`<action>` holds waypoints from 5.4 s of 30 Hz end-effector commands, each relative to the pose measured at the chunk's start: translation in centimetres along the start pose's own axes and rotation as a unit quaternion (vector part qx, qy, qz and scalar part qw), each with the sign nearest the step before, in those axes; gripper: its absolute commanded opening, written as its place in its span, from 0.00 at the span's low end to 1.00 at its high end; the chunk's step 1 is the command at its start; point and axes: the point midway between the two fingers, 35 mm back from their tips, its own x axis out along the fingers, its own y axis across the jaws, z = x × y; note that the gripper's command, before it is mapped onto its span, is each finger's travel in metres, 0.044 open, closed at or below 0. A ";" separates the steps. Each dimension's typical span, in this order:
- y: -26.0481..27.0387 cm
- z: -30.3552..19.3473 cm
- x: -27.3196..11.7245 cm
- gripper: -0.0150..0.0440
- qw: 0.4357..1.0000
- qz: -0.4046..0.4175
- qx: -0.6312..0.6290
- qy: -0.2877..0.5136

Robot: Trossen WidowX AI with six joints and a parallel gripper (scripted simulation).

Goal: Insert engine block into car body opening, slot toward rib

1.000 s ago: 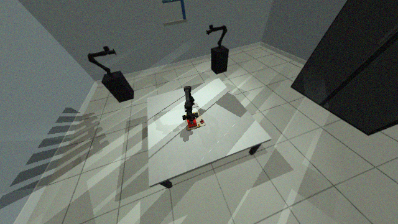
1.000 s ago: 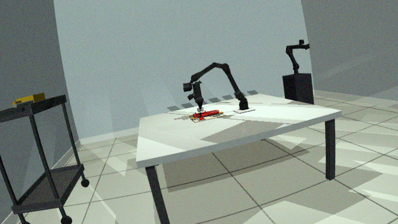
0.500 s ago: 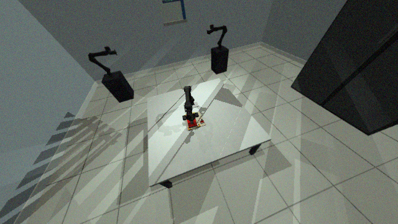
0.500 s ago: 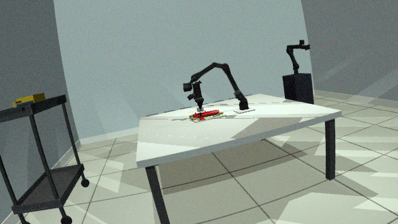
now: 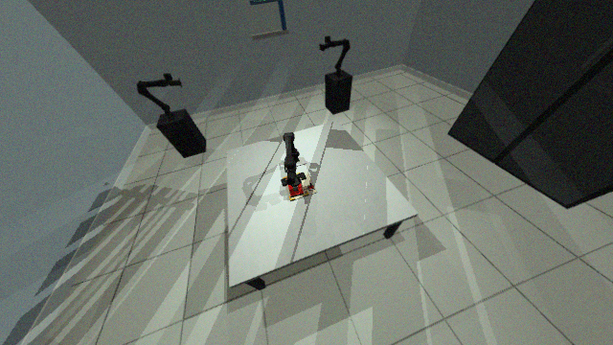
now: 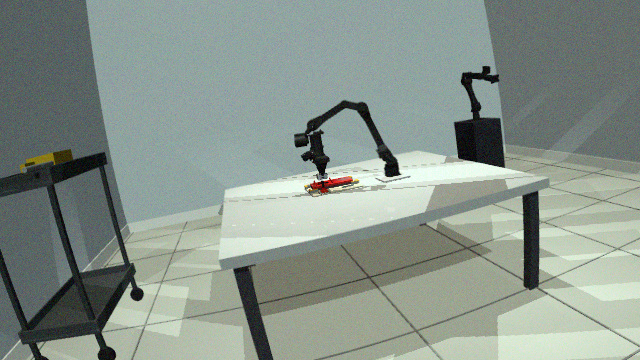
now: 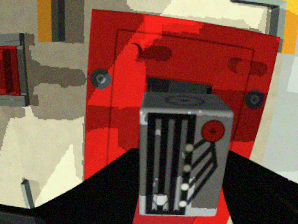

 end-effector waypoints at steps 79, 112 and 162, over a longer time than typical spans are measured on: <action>0.1 0.0 0.2 0.52 0.996 0.001 0.086 -0.001; 0.1 0.0 0.4 0.52 0.999 0.001 0.036 -0.001; 0.1 0.0 0.6 0.52 0.999 0.001 0.053 -0.001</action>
